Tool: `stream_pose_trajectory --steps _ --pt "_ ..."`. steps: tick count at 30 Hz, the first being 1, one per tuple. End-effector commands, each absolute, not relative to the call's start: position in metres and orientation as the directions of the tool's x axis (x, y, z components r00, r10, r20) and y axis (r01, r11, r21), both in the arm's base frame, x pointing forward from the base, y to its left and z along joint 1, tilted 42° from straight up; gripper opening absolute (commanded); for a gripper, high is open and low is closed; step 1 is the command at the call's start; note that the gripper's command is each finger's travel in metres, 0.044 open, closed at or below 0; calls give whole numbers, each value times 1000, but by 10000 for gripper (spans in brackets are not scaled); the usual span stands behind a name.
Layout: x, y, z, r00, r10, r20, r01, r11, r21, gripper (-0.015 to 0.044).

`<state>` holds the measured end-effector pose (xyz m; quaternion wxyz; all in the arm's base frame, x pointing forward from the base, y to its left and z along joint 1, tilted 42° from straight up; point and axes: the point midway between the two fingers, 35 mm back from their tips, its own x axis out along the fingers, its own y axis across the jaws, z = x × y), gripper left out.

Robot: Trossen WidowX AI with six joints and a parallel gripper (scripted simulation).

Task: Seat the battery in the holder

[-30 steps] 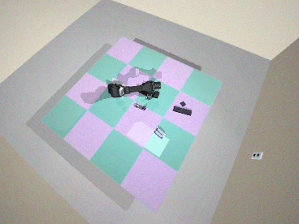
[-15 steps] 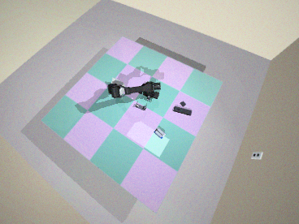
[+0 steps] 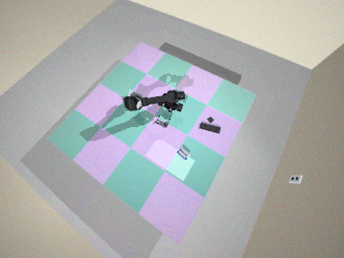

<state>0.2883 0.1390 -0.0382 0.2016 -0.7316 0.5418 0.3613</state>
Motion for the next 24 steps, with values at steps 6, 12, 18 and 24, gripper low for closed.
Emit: stream_pose_trajectory --steps 6,12,18,24 --pt "291 143 -17 162 -634 -756 -973 -231 -15 84" --pt "294 127 7 163 -633 -757 -971 33 -237 84" --pt "295 110 30 164 -633 -757 -859 286 -425 84" --pt "294 93 51 165 -634 -756 -649 507 -567 84"
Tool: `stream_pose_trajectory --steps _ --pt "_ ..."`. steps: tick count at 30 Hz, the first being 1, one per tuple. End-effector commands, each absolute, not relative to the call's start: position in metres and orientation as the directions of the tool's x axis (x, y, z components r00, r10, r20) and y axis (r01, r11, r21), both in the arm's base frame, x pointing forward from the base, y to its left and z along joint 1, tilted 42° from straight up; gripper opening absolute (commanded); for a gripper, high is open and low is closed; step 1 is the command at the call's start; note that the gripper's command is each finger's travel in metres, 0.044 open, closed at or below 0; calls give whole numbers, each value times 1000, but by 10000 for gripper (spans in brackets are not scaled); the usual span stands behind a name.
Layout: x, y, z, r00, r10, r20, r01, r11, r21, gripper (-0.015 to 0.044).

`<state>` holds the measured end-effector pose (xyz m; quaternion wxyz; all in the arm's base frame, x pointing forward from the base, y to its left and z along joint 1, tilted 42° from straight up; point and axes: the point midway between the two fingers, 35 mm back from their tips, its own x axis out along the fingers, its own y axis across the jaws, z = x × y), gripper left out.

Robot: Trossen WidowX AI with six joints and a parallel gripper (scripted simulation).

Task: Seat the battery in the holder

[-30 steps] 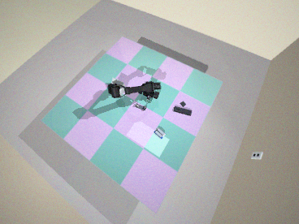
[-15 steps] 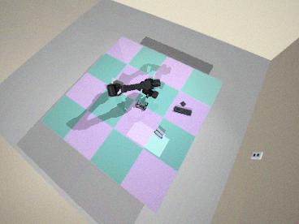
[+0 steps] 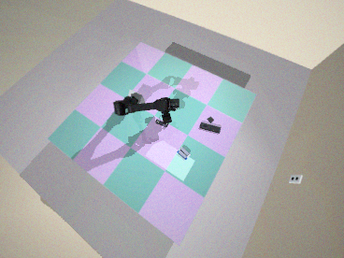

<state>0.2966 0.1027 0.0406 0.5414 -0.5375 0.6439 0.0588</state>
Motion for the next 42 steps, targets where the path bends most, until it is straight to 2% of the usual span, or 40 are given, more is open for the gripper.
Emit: stream_pose_trajectory --steps 1,8,10,17,42 --pt "294 90 54 165 -634 -756 -606 539 -585 84" --pt "290 69 77 165 -633 -756 -271 708 -652 84" --pt "290 67 79 164 -631 -759 -237 721 -651 84" --pt "290 67 77 166 -625 -763 -241 725 -646 84" --pt "303 43 49 393 -507 -767 -269 734 -623 84"
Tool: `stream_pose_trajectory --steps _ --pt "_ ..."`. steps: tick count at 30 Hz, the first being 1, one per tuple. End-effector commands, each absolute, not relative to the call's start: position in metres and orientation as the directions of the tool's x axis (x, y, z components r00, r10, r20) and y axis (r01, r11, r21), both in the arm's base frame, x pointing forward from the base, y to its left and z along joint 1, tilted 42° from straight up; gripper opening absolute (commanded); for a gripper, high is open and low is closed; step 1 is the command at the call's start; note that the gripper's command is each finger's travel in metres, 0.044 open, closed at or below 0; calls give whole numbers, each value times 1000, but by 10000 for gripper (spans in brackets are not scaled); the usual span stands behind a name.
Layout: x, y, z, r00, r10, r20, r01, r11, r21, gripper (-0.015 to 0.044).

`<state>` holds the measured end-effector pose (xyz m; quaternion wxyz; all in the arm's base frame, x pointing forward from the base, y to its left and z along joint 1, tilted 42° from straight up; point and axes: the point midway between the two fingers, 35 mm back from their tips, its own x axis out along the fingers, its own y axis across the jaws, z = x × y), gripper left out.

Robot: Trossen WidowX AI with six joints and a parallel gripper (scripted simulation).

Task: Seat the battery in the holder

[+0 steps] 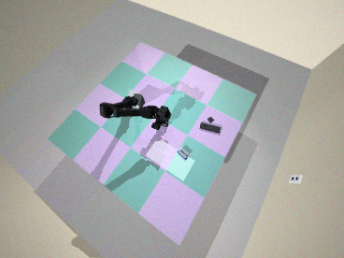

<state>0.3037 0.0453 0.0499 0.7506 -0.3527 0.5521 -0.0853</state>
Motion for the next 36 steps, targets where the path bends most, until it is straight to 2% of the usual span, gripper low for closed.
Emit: stream_pose_trajectory --steps 1,36 --pt "303 43 49 393 -506 -767 -270 734 -623 84" --pt "299 32 37 550 -400 -733 -284 736 -615 84"
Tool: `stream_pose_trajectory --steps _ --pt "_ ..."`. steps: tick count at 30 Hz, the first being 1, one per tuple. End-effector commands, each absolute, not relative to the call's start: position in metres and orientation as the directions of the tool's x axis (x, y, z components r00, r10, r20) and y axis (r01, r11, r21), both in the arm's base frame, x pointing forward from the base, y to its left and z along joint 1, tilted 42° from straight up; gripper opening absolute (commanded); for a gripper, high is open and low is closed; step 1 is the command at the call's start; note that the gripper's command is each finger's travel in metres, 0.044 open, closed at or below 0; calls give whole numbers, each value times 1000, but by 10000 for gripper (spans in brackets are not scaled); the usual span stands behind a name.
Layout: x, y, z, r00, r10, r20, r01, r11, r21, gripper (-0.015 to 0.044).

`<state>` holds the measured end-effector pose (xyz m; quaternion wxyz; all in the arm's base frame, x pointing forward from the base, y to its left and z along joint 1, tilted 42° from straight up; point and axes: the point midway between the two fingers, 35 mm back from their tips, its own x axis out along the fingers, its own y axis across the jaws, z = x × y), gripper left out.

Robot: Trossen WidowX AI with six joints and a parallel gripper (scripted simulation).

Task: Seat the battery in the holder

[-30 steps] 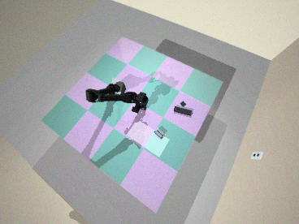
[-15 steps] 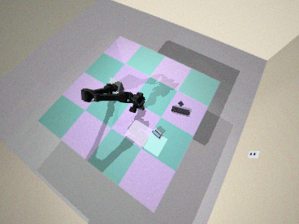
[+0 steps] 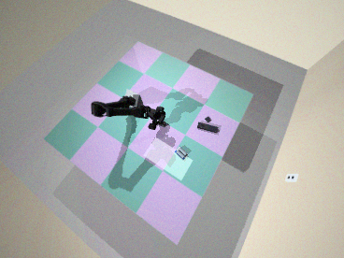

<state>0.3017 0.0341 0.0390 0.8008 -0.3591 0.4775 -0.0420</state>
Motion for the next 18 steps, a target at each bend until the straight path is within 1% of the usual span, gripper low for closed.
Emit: stream_pose_trajectory --steps 1,11,18 --pt "299 32 37 555 -397 -731 -285 735 -615 84" --pt "297 29 36 598 -364 -714 -290 732 -616 84" --pt "294 27 35 600 -363 -713 -291 731 -617 84"
